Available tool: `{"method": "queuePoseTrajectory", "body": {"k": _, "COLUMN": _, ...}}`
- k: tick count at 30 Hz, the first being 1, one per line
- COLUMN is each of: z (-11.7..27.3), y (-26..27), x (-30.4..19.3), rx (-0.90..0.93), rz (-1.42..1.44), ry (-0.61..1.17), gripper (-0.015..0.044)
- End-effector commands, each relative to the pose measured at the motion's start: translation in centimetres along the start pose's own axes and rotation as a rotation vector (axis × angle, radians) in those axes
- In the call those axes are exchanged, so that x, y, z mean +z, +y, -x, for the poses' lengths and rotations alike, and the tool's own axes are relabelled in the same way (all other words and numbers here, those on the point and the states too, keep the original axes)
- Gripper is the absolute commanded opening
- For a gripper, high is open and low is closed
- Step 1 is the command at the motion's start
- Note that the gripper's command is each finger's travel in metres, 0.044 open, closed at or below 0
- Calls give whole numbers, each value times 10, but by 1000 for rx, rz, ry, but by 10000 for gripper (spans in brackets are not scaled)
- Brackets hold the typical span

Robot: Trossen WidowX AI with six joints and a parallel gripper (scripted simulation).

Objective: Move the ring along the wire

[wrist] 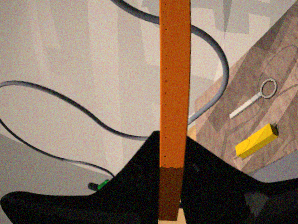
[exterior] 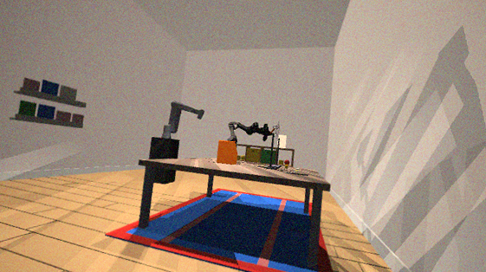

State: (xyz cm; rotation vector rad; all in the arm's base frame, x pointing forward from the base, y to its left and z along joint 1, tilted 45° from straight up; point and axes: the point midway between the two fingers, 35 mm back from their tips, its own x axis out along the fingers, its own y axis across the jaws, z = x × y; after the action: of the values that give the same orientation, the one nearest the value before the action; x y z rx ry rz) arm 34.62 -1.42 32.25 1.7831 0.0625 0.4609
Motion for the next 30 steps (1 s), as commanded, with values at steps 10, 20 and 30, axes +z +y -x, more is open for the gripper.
{"method": "queuePoseTrajectory", "body": {"k": 10, "z": -2, "y": 14, "x": 4, "rx": 117, "rz": -230, "ry": -36, "gripper": -150}}
{"method": "queuePoseTrajectory", "body": {"k": 20, "z": -1, "y": 28, "x": 8, "rx": 223, "rz": -425, "ry": -61, "gripper": -150}}
{"method": "queuePoseTrajectory", "body": {"k": 30, "z": 0, "y": 36, "x": 12, "rx": 310, "rz": -583, "ry": -81, "gripper": -150}}
